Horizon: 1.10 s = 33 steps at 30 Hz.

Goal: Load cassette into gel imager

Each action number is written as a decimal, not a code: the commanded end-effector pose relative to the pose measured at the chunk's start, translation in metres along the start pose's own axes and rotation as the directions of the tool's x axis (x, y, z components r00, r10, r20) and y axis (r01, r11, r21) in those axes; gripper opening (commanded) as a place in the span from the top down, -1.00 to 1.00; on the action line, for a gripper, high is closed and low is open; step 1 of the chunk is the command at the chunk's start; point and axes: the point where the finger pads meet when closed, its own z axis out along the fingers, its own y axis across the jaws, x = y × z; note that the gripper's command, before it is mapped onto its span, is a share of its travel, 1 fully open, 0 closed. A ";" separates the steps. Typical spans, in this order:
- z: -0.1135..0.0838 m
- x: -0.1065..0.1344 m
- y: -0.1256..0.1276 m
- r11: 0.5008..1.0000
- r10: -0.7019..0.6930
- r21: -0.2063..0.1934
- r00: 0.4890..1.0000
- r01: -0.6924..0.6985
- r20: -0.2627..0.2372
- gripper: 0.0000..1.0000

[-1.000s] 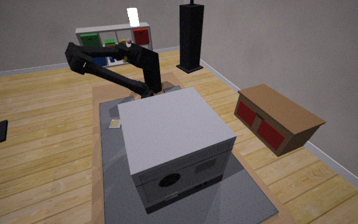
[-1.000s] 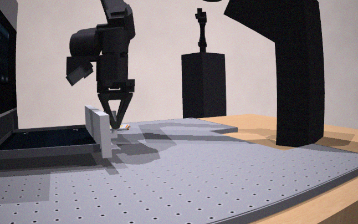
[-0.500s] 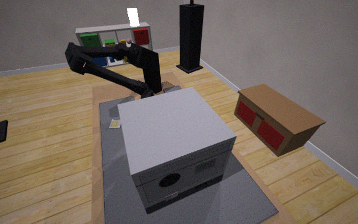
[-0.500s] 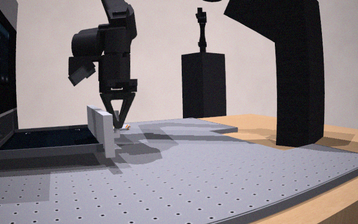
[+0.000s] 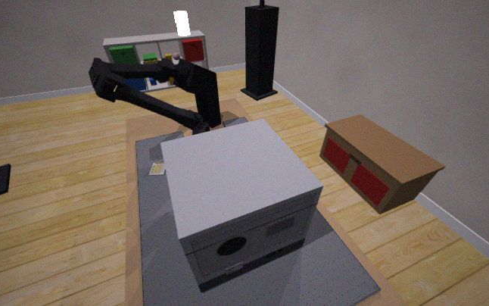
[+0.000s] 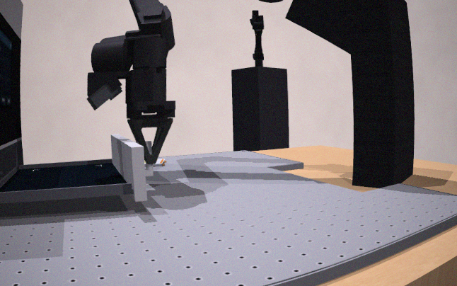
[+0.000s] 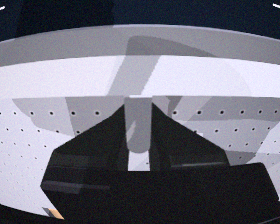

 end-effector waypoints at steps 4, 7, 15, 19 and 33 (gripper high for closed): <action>0.002 0.023 -0.003 1.000 -0.015 0.007 0.999 0.015 -0.035 0.85; 0.002 0.023 -0.003 1.000 -0.015 0.007 0.999 0.015 -0.035 0.85; 0.002 0.023 -0.003 1.000 -0.015 0.007 0.999 0.015 -0.035 0.85; 0.002 0.023 -0.003 1.000 -0.015 0.007 0.999 0.015 -0.035 0.85; -0.003 0.014 0.001 1.000 -0.016 -0.003 0.999 0.016 -0.031 0.49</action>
